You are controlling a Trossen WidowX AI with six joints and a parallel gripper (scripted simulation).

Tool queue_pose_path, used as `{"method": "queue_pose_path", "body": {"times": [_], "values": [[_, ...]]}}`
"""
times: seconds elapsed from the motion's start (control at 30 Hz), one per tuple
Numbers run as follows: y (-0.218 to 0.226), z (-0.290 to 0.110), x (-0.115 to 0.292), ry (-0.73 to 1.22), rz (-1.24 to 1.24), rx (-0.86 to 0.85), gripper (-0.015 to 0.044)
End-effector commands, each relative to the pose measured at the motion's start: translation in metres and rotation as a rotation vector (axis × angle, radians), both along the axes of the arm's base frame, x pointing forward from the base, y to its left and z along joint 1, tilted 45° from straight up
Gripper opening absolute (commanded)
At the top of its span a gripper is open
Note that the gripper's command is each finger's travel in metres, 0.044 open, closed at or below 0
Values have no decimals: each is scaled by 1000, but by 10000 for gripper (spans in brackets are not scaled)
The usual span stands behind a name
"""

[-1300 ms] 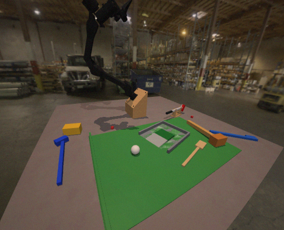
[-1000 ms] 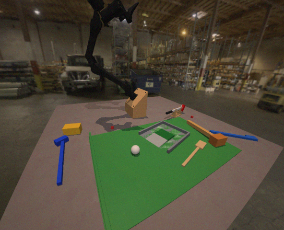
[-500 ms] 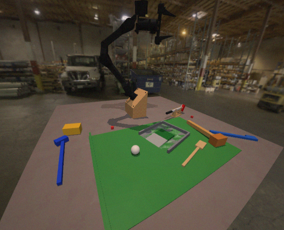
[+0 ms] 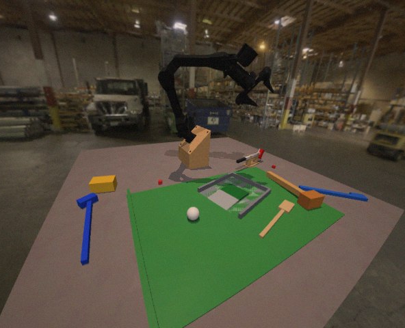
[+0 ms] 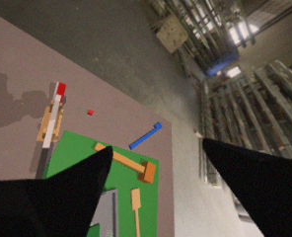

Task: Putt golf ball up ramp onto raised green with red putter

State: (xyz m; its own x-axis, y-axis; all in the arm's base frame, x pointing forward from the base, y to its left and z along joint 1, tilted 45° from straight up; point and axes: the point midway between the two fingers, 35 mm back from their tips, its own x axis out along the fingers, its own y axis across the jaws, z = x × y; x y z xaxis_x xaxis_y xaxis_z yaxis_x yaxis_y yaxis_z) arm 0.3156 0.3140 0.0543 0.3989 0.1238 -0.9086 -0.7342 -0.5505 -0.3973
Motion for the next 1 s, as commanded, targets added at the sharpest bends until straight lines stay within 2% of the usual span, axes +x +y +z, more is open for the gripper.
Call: {"method": "queue_pose_path", "body": {"times": [0.0,0.23,0.43,0.53,0.97], "values": [[-41,-62,-4,103,-134,-126,440],[-110,-145,-27,250,-342,-322,440],[-173,-202,-68,366,-514,-508,440],[-184,-210,-77,385,-543,-542,440],[-202,-225,-72,384,-543,-543,440]]}}
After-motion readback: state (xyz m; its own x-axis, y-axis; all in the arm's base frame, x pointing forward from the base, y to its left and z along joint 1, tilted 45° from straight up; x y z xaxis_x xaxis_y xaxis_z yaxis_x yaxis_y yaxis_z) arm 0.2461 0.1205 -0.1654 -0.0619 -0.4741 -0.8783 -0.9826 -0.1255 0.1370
